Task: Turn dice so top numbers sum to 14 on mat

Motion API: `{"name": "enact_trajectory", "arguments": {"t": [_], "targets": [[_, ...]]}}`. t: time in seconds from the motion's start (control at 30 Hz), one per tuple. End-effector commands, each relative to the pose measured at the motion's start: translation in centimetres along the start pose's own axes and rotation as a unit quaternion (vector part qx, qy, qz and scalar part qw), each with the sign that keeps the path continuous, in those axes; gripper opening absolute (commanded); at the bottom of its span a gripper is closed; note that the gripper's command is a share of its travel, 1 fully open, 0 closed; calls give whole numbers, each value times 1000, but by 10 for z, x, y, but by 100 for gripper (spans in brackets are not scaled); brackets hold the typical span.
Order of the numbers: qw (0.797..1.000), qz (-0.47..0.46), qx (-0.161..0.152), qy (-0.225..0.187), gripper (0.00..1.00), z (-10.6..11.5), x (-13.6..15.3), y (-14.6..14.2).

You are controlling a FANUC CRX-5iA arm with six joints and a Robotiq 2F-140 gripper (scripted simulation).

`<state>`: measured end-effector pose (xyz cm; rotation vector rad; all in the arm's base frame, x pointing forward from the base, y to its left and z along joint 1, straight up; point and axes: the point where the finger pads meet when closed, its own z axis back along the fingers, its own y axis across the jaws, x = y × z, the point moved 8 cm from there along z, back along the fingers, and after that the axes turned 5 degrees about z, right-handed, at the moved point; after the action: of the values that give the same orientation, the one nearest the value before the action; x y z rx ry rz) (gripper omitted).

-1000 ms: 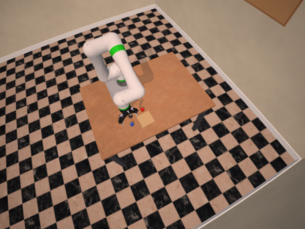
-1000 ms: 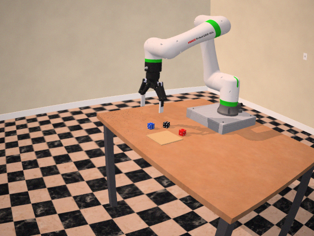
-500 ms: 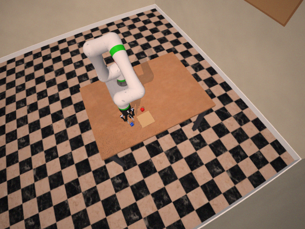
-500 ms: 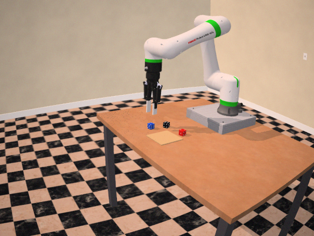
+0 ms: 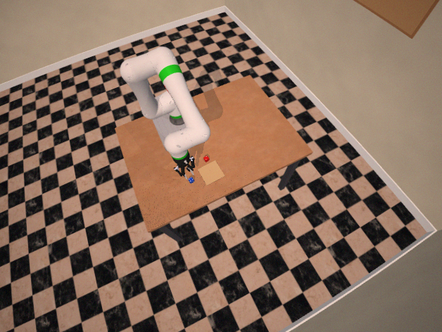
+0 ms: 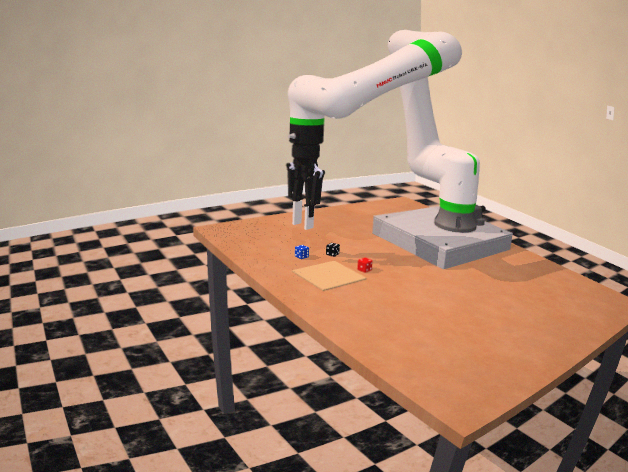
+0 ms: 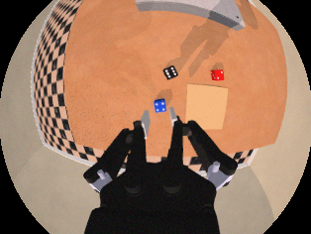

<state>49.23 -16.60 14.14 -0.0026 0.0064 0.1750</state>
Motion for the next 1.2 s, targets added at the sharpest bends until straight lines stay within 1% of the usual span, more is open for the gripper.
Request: {"name": "enact_trajectory", "arguments": {"t": [0.0,0.6,1.17], "targets": [[1000,0,0,0,28,0,0,0],[1000,0,0,0,28,-2,0,0],[1000,0,0,0,28,-19,0,0]]}}
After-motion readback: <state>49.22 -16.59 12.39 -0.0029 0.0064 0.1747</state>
